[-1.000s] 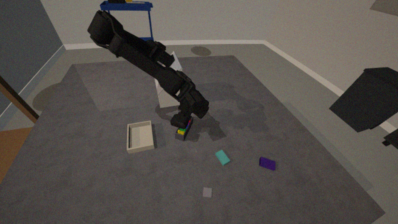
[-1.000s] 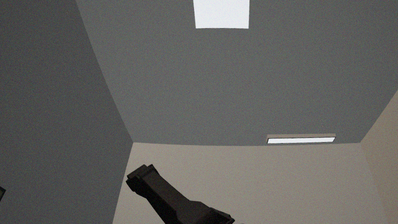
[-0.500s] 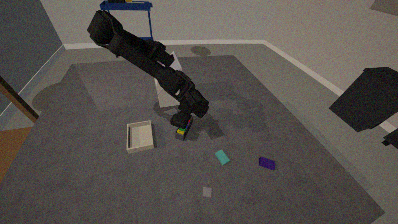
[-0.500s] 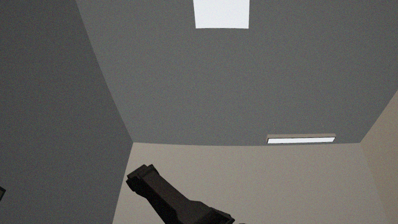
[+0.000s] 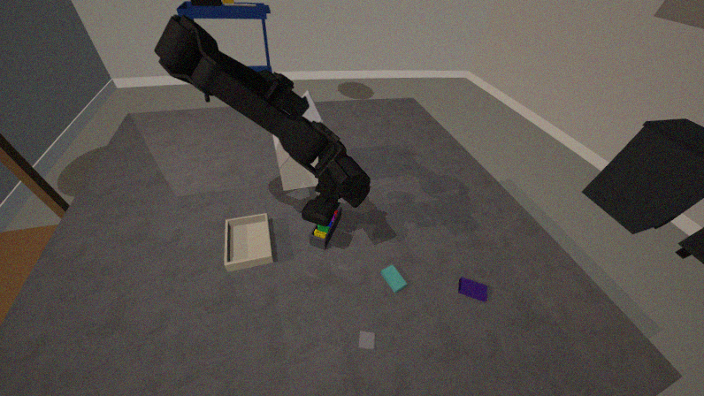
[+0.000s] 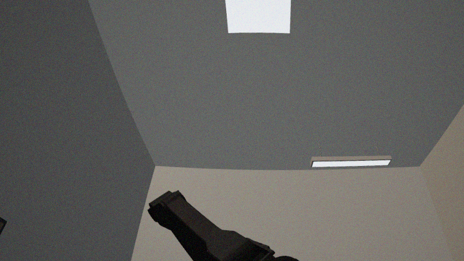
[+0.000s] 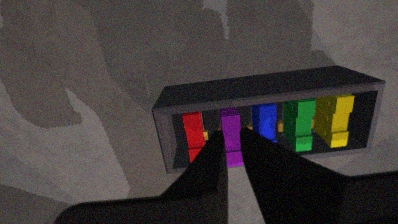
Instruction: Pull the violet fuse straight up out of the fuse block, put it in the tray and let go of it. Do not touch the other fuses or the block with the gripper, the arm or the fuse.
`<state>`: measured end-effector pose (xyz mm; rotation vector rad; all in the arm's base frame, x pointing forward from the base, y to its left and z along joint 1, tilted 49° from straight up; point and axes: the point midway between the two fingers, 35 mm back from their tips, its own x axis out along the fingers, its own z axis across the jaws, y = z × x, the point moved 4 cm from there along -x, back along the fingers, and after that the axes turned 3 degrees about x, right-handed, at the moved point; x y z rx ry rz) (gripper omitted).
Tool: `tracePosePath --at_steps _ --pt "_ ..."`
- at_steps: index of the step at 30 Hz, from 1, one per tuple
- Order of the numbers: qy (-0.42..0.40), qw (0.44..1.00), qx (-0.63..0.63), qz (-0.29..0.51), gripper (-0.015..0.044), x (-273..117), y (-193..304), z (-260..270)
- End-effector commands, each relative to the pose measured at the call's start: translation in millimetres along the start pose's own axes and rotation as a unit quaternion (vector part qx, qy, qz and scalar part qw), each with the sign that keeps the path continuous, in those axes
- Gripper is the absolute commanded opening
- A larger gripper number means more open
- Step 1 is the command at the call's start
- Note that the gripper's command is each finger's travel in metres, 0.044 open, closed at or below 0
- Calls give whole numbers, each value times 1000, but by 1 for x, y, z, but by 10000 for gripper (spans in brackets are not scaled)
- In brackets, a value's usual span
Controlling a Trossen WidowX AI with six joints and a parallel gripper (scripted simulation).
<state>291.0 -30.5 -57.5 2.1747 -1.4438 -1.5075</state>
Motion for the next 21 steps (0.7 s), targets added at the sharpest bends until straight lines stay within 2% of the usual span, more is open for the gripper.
tracePosePath --at_steps 1,21 --pt "-1 1000 1 0 0 -2 0 0" --pt "0 1000 1 0 0 -12 0 0"
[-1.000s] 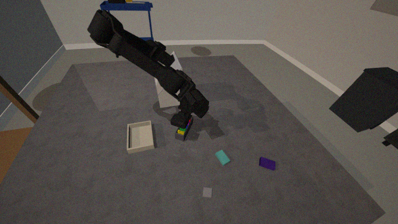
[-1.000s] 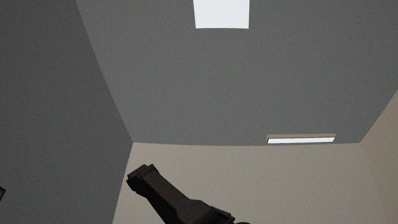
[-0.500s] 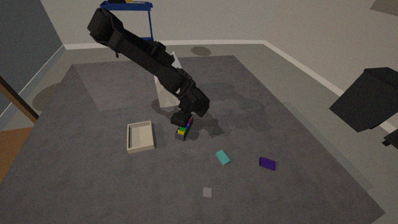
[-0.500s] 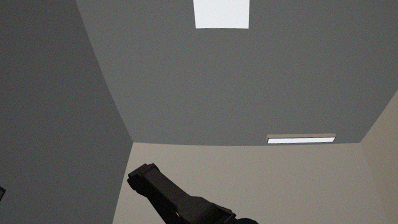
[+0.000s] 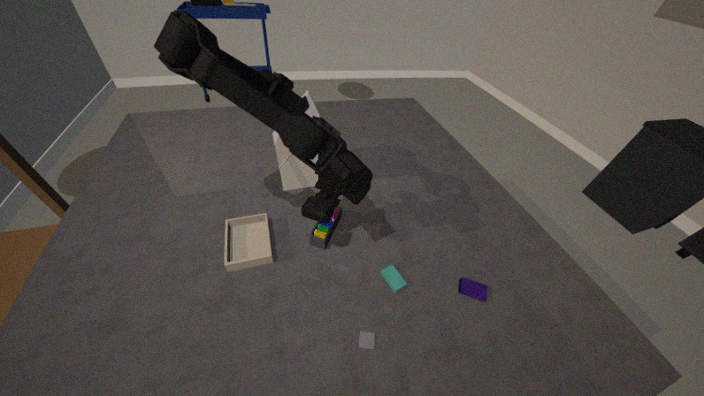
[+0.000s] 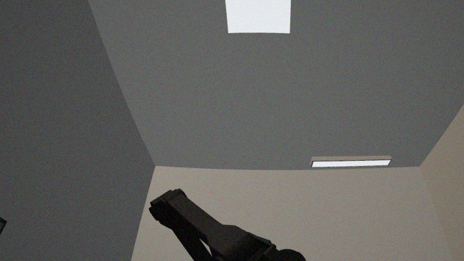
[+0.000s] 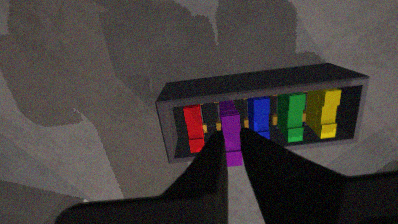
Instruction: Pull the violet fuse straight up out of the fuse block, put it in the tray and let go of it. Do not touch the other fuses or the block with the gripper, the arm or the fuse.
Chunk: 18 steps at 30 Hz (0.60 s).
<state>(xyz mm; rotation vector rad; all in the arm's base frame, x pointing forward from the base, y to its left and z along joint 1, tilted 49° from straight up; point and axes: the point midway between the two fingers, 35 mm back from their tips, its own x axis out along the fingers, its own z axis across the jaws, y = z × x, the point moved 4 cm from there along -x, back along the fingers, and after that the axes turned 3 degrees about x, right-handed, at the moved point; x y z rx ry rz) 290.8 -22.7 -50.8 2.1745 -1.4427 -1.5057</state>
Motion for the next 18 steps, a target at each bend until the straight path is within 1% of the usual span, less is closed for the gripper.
tracePosePath --at_steps 1,18 --pt "-1 1000 1 -1 0 -2 0 0" --pt "-1 1000 1 0 0 -10 0 0"
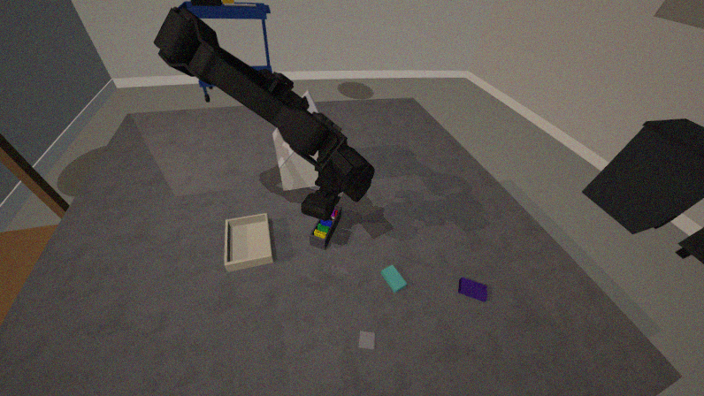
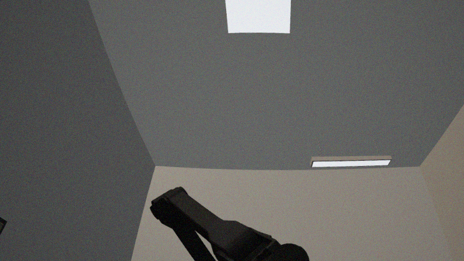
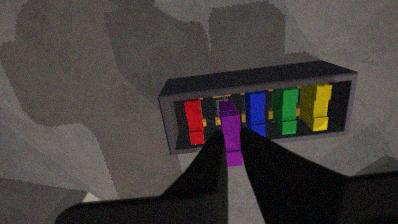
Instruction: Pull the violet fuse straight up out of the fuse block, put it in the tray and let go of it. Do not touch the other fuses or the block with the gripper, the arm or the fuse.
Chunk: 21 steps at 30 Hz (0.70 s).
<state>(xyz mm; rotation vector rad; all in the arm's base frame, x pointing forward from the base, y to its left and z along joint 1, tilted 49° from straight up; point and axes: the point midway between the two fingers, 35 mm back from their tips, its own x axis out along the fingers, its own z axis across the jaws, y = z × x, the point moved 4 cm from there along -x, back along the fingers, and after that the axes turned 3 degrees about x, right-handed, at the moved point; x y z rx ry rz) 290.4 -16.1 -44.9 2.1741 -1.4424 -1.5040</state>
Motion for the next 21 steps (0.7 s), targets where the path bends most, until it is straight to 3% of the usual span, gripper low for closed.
tracePosePath --at_steps 1,21 --pt "-1 1000 1 -1 0 -2 0 0" --pt "-1 1000 1 0 0 -12 0 0"
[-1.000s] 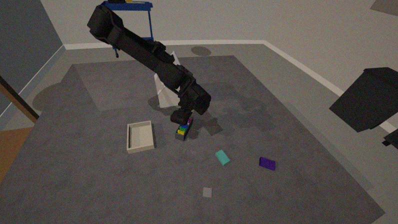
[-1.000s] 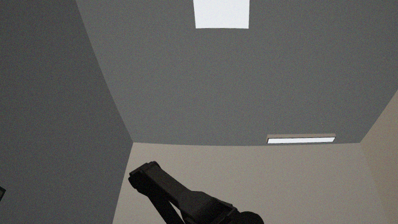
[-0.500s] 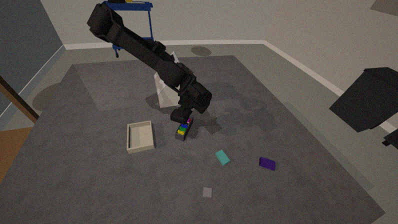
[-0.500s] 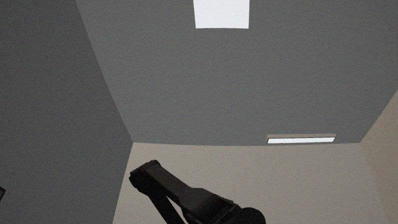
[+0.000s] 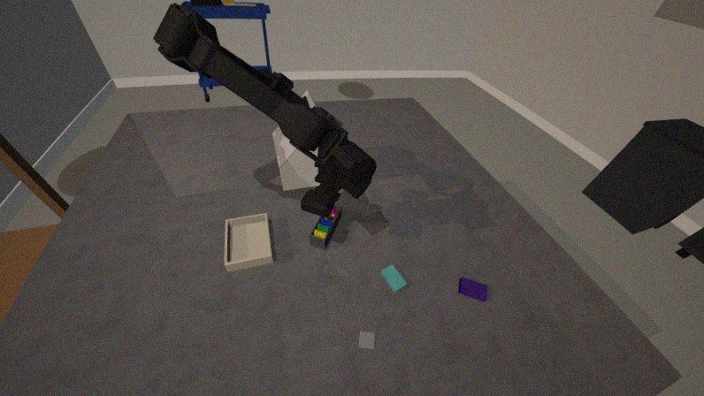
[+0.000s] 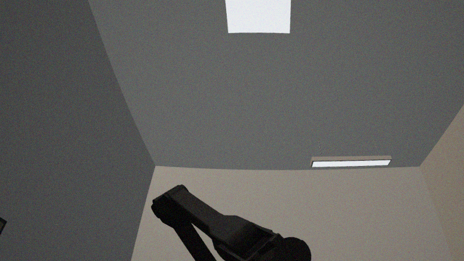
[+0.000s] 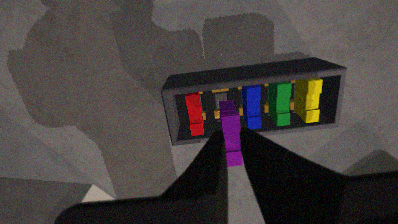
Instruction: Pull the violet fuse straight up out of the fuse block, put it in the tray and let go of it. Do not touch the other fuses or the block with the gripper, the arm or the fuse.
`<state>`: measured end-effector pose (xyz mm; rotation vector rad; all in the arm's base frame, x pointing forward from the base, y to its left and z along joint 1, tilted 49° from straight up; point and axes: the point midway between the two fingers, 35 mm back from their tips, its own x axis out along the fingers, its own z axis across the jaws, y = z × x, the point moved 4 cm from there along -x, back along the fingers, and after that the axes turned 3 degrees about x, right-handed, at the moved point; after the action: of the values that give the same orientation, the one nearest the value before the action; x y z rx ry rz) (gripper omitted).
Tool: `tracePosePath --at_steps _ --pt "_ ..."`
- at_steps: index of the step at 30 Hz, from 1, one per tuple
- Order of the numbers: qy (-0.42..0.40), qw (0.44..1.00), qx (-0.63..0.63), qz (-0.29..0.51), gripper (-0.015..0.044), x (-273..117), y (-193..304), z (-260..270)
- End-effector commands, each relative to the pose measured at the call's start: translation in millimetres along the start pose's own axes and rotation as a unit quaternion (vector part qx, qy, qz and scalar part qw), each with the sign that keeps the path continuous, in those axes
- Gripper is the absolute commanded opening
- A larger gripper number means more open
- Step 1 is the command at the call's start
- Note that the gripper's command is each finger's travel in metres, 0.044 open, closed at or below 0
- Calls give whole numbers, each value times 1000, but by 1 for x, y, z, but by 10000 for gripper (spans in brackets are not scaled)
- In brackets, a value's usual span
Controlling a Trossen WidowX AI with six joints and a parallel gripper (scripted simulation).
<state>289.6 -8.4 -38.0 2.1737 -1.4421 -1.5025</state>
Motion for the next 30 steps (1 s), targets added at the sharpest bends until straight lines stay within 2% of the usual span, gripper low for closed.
tracePosePath --at_steps 1,16,30 --pt "-2 1000 1 -1 0 -3 0 0" --pt "-2 1000 1 -1 0 -24 0 -1" --pt "-9 1000 1 -11 0 -24 57 -78"
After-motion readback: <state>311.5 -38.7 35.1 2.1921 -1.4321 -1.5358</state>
